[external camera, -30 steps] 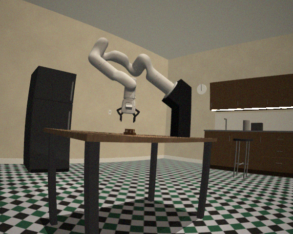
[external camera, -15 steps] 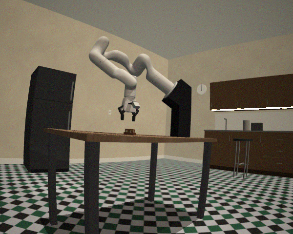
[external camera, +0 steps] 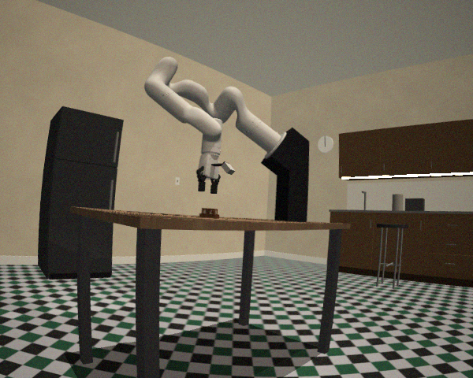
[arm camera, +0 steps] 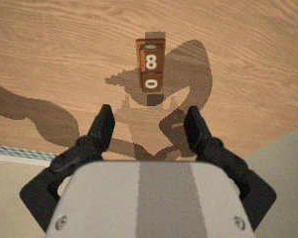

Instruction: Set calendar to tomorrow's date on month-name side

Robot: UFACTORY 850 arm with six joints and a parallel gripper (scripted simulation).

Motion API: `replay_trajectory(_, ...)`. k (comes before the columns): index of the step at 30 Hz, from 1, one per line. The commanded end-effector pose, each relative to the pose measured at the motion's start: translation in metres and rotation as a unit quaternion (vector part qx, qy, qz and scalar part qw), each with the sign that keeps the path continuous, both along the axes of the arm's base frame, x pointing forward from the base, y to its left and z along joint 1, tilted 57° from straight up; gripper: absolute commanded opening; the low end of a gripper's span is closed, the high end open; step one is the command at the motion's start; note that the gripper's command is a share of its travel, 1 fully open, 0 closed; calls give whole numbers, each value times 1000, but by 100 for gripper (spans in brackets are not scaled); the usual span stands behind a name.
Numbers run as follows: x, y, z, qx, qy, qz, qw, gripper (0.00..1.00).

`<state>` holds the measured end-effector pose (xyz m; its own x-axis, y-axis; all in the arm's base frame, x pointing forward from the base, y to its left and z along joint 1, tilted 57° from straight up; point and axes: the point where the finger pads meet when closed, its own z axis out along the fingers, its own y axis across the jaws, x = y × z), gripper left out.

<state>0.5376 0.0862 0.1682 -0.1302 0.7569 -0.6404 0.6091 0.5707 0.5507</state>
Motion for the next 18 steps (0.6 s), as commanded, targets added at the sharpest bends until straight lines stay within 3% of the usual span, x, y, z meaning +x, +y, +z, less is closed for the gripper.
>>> replay_trajectory(1, 0, 2, 0, -17, 9, 8, 1000, 100)
replay_trajectory(4, 0, 3, 1, -19, 10, 9, 1000, 100)
replay_trajectory(5, 0, 3, 1, -19, 10, 9, 1000, 47)
replay_trajectory(18, 0, 3, 1, -19, 10, 9, 1000, 47)
